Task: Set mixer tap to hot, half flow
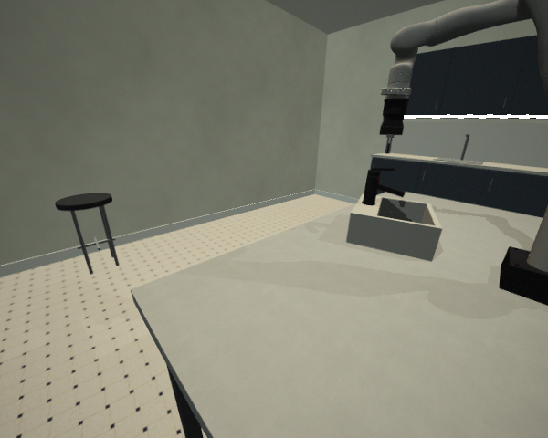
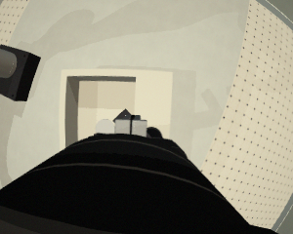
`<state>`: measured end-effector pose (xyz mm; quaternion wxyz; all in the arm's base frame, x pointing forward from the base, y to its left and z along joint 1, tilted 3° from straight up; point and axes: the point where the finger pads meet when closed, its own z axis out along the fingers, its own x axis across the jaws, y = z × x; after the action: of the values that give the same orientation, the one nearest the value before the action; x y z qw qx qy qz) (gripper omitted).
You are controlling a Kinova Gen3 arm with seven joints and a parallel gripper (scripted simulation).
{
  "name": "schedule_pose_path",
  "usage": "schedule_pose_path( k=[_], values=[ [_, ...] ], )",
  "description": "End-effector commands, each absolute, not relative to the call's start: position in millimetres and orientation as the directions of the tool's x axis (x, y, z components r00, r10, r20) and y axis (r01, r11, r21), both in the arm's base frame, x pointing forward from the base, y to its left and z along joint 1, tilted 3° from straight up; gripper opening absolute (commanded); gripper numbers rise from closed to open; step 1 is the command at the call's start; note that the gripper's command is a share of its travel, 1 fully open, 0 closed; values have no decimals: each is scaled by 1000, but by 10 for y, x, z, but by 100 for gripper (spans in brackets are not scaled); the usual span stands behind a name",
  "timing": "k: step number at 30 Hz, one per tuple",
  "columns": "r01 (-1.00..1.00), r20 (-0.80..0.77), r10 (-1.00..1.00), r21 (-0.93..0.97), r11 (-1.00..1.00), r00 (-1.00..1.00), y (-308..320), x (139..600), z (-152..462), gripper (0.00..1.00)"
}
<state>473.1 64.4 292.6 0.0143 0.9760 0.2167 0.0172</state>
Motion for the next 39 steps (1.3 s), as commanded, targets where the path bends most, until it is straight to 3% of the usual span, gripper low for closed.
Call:
schedule_pose_path(
  k=[1, 20, 33, 39],
  values=[
    [363, 38, 365, 36, -931, 930, 703, 4732, 2946, 0],
    [-200, 48, -199, 14, -980, 979, 754, 4777, 2957, 0],
    [-638, 49, -637, -11, -770, 769, 732, 4808, 2978, 0],
    [-743, 46, -743, -17, -669, 668, 715, 4809, 2979, 0]
  ],
)
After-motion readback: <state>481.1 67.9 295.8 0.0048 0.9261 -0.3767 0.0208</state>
